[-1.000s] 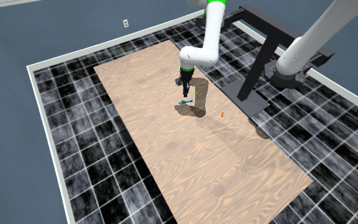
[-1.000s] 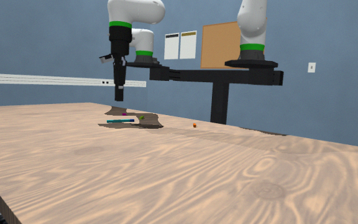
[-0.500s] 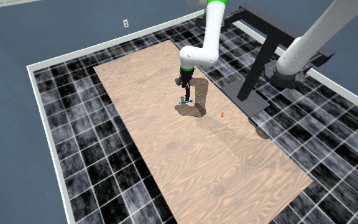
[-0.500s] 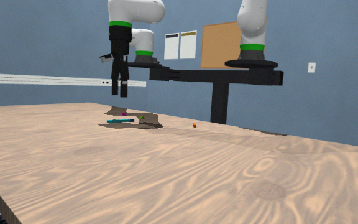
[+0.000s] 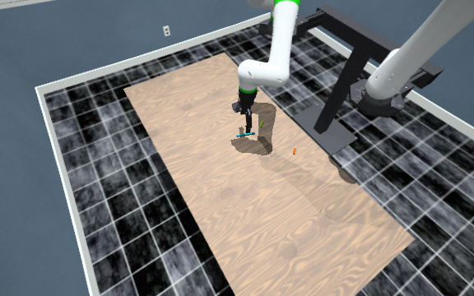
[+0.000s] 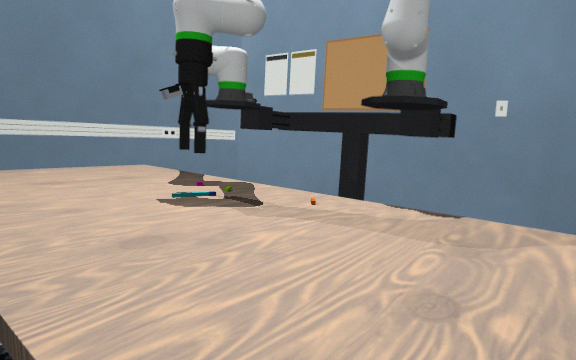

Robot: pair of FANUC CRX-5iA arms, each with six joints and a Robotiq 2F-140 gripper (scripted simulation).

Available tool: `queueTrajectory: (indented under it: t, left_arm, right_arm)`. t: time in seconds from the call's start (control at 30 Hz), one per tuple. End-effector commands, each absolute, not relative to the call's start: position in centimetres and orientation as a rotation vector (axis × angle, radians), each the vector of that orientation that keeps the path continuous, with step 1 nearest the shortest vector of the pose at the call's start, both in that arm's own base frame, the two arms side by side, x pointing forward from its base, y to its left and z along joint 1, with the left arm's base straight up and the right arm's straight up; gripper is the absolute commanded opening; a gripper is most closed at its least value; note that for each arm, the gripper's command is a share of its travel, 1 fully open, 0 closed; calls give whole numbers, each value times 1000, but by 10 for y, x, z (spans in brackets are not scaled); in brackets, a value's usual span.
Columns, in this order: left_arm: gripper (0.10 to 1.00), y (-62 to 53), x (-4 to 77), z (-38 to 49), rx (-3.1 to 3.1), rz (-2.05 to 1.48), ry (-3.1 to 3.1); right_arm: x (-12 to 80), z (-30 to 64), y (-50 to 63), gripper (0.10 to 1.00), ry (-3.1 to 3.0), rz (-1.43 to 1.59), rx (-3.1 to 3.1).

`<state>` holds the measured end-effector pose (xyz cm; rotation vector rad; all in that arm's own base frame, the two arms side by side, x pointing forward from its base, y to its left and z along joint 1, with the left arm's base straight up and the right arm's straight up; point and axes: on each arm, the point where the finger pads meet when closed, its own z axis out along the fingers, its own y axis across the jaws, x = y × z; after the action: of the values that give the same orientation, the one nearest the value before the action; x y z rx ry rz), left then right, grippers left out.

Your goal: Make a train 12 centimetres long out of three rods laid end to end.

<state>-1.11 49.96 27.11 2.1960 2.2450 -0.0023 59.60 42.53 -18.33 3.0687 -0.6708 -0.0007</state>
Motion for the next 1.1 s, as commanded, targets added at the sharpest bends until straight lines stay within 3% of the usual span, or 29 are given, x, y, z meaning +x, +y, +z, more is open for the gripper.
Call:
queueTrajectory:
  t: [0.0, 1.07]
  left_arm:
    - [1000, 500, -11, 272, 2197, 0, 2246]
    - [1000, 500, -11, 272, 2197, 0, 2246]
  right_arm:
    - [597, -178, 426, 1000, -671, 2, 3071]
    - [597, -114, 426, 1000, -671, 2, 3071]
